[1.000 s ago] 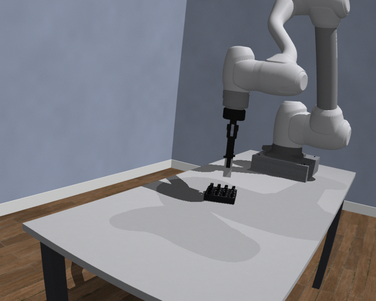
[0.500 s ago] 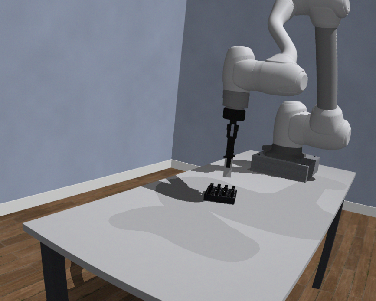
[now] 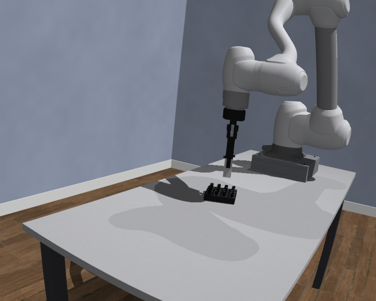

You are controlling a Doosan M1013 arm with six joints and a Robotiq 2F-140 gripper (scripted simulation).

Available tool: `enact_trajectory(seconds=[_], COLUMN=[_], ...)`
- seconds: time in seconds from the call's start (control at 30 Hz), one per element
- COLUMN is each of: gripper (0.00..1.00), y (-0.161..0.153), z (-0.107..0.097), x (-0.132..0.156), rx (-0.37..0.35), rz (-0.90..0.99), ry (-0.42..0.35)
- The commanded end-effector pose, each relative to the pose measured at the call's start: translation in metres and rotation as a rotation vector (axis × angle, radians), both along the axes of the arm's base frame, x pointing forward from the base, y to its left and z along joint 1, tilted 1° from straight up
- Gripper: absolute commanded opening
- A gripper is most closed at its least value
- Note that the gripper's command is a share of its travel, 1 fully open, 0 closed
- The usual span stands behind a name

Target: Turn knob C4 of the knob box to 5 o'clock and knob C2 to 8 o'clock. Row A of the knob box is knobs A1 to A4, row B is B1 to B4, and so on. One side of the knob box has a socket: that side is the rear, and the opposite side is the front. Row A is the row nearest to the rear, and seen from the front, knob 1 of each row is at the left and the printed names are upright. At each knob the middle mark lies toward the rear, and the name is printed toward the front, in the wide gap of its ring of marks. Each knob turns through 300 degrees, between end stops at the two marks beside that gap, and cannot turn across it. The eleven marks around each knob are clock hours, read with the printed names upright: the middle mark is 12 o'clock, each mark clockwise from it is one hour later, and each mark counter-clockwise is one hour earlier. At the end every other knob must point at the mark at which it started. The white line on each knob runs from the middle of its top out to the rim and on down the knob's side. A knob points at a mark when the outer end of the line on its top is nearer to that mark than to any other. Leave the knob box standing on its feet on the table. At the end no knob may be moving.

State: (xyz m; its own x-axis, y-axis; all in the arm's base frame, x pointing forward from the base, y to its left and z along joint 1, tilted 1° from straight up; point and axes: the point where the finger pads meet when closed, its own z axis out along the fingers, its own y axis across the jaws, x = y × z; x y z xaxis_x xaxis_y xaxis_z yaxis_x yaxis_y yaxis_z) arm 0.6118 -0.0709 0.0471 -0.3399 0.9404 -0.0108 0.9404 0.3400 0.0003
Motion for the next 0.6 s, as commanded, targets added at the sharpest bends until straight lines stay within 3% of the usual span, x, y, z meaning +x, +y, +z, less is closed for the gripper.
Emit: enact_trajectory(seconds=[0.0,0.57], gripper=[0.12,0.12], y=[0.0,0.0], z=[0.0,-0.014], x=[0.0,0.0], rx=[0.0,0.0], rz=[0.0,0.0], ry=[0.0,0.0])
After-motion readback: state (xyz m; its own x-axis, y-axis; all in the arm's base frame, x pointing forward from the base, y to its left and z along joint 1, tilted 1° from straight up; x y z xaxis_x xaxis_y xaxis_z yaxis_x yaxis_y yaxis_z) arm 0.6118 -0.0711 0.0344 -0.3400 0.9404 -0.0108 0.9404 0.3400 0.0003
